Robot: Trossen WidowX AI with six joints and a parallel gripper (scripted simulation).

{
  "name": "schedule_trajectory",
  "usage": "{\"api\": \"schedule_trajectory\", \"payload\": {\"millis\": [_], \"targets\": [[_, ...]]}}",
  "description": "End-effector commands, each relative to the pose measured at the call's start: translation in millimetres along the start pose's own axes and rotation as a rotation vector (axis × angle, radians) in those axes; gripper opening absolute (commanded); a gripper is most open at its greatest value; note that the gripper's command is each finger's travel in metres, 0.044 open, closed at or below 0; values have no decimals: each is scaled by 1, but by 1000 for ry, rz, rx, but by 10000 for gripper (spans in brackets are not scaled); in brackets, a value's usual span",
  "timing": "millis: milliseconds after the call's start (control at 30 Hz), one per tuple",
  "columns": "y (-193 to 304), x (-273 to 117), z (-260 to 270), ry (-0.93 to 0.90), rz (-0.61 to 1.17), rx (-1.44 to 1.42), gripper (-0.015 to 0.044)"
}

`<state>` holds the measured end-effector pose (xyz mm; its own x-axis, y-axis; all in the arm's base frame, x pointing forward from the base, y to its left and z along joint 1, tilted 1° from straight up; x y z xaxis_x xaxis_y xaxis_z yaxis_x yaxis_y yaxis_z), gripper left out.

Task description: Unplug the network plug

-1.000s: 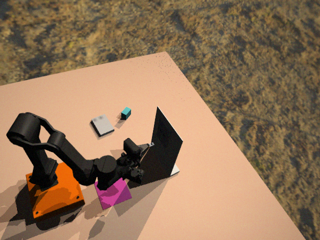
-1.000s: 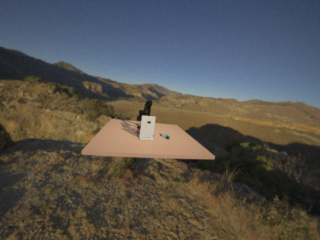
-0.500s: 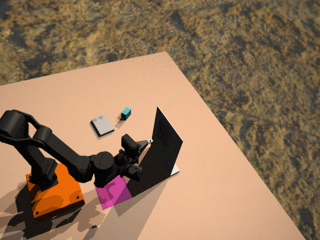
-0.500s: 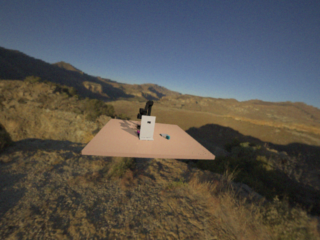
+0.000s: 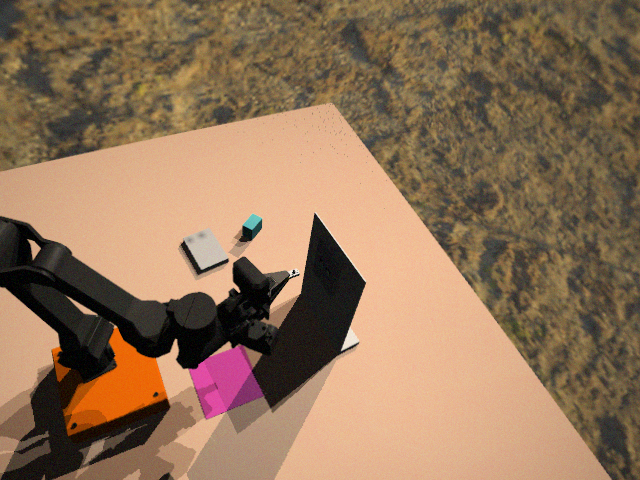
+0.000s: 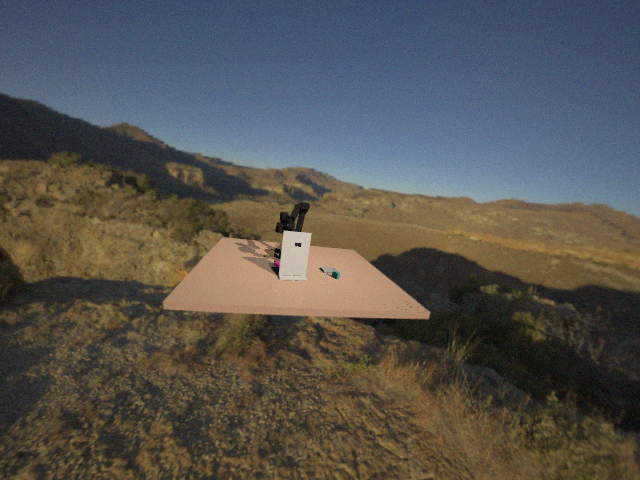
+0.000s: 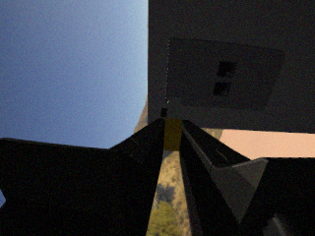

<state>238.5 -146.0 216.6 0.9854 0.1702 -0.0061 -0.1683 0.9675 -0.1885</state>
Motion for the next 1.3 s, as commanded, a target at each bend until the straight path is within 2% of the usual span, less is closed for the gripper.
{"api": "schedule_trajectory", "payload": {"millis": [0, 600, 1267], "targets": [[1, -2, 4, 0, 7, -2, 0], [10, 22, -35, 290, -244, 551, 0], [41, 19, -79, 671, -675, 938, 0]]}}
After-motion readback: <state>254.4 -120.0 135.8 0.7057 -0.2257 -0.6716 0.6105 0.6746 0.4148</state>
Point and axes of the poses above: the point midway between the two fingers, 35 mm back from their tips, its own x axis out along the fingers, its own z axis across the jaws, y = z × x, the point moved 7 cm from there along -x, back along the fingers, and after that the axes turned 9 degrees about -x, right-handed, at the moved point
